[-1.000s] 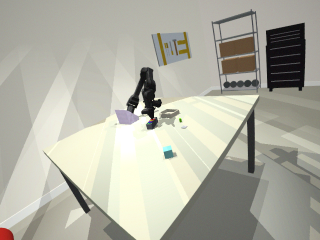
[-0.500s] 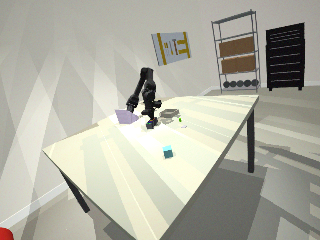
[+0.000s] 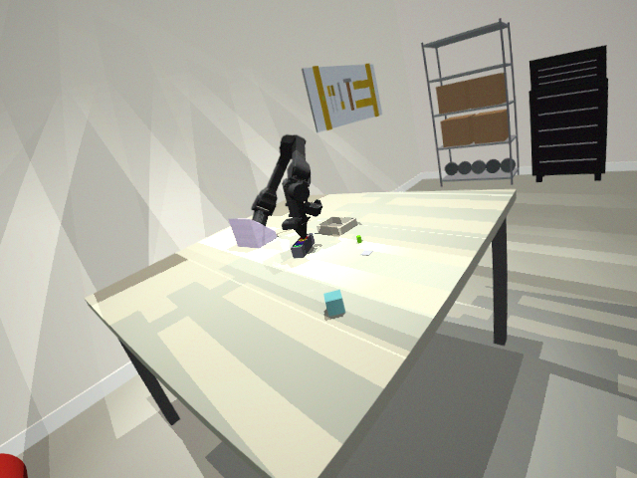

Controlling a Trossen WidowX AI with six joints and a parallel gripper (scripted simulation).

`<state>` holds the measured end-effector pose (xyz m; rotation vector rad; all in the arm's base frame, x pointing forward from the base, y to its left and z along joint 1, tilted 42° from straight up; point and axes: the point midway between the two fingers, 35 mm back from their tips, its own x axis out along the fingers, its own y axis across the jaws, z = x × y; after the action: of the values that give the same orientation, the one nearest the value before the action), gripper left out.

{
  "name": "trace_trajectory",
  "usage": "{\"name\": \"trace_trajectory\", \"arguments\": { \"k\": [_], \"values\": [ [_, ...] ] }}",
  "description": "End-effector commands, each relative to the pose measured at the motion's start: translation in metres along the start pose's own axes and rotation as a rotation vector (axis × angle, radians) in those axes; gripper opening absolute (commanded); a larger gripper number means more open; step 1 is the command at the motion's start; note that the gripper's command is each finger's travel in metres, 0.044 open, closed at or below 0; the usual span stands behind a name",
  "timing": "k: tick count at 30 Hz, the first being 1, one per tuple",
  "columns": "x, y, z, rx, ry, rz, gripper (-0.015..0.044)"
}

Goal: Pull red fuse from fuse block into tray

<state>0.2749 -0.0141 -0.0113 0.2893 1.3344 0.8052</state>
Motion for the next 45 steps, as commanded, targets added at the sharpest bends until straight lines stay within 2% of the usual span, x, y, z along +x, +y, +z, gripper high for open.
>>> {"name": "trace_trajectory", "arguments": {
  "k": [1,45],
  "values": [
    [0.000,0.000,0.000,0.000,0.000,0.000,0.0000],
    [-0.020,-0.001,0.000,0.003,0.000,0.001,0.0000]
  ]
}}
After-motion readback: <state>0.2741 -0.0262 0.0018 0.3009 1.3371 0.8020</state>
